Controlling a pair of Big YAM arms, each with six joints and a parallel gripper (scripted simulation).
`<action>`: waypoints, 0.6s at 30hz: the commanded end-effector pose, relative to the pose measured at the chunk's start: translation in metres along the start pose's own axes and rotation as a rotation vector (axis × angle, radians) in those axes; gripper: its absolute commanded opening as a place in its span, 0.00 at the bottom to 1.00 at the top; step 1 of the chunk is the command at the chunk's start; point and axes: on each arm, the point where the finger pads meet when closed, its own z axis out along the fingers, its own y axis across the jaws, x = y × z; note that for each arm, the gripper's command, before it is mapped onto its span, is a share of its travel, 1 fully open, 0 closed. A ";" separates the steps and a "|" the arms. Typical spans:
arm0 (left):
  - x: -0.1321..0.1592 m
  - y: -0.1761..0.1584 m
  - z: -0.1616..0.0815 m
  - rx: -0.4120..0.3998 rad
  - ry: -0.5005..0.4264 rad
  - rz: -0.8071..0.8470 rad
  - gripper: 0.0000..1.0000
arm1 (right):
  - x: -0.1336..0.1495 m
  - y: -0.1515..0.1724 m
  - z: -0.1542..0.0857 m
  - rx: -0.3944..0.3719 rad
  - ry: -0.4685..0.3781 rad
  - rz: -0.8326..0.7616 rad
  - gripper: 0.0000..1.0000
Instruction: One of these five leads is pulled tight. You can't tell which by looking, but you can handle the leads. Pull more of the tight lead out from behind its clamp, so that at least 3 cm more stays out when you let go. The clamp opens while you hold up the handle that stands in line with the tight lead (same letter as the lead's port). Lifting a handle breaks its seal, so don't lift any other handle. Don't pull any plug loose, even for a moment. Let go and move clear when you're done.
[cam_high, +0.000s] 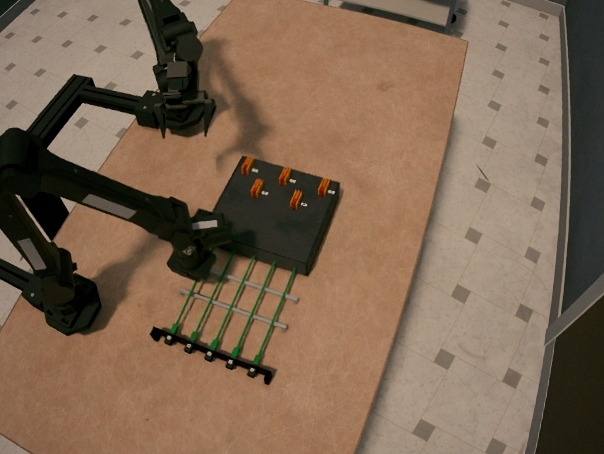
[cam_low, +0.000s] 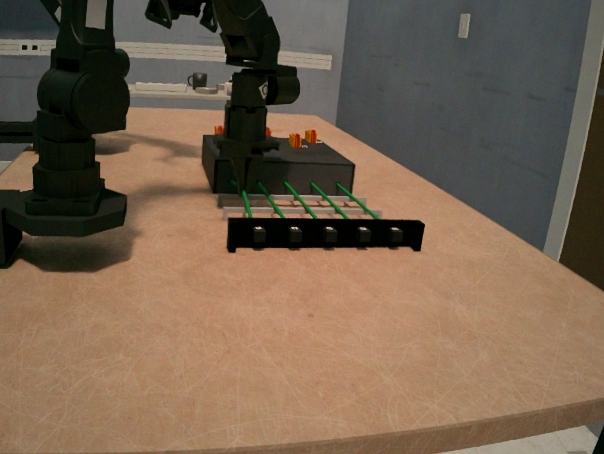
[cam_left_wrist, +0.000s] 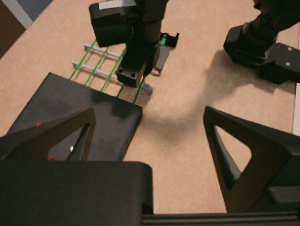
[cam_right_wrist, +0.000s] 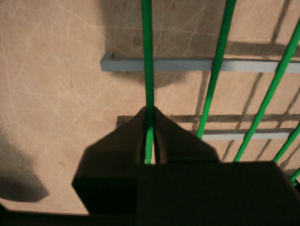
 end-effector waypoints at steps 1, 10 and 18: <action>-0.024 0.002 -0.009 -0.009 -0.039 0.030 1.00 | -0.018 -0.022 -0.024 0.052 -0.051 0.001 0.00; -0.024 0.002 -0.009 -0.009 -0.039 0.030 1.00 | -0.004 -0.003 -0.024 -0.002 -0.013 0.000 0.00; -0.024 0.002 -0.009 -0.009 -0.039 0.030 1.00 | -0.003 -0.002 -0.021 -0.008 -0.005 0.000 0.00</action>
